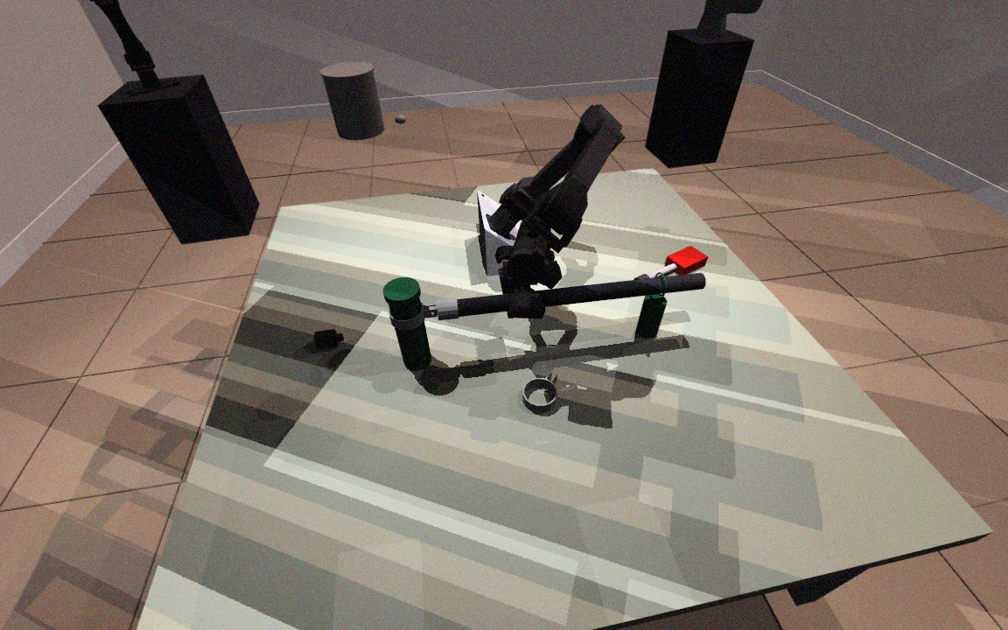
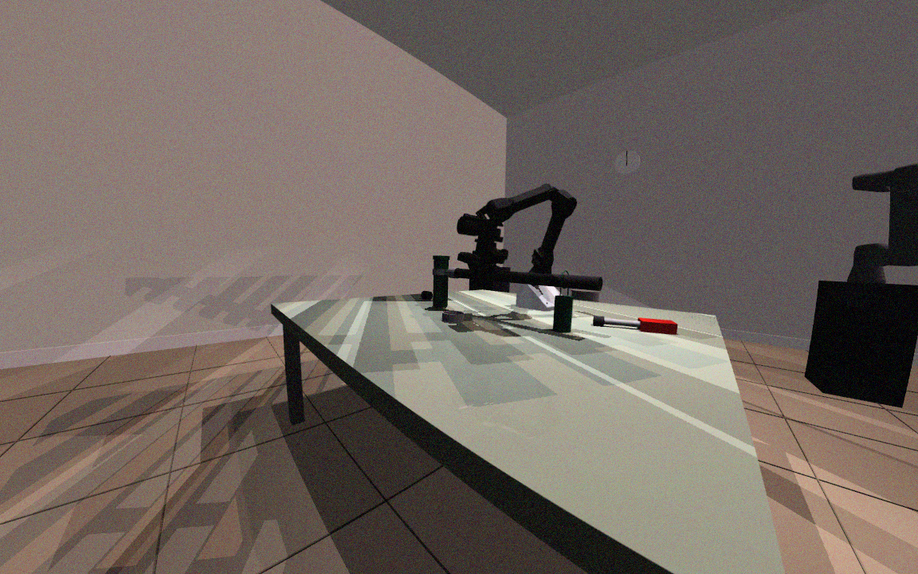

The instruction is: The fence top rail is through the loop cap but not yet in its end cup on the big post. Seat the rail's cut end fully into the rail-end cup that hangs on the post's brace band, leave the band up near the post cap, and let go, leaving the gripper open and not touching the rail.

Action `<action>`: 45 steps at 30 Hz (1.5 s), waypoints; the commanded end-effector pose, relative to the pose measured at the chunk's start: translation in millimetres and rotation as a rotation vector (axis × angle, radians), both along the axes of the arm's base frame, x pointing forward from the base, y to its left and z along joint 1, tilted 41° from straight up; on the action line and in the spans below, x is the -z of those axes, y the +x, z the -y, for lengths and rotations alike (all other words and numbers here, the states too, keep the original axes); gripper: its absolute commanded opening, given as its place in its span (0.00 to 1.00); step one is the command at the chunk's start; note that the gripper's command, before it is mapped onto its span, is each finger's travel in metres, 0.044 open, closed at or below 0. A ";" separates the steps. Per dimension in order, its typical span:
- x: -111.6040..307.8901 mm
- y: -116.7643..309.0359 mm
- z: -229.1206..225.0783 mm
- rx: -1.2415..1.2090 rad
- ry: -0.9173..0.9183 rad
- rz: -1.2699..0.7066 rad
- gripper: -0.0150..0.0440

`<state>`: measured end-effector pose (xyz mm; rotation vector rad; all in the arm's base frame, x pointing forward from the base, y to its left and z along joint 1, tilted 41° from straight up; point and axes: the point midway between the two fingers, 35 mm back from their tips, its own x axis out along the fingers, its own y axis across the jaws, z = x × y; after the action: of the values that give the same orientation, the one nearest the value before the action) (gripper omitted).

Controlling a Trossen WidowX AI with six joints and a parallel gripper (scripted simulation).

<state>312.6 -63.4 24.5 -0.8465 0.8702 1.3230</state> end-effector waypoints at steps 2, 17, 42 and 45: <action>-0.3 0.1 -0.1 0.000 0.000 0.000 0.65; -56.2 -1.3 -5.4 0.000 0.001 -0.001 1.00; -97.6 -6.5 16.5 0.000 -0.006 0.010 1.00; -97.6 -6.5 16.5 0.000 -0.006 0.010 1.00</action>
<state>306.9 -79.5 122.2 -0.8548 0.8631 1.3117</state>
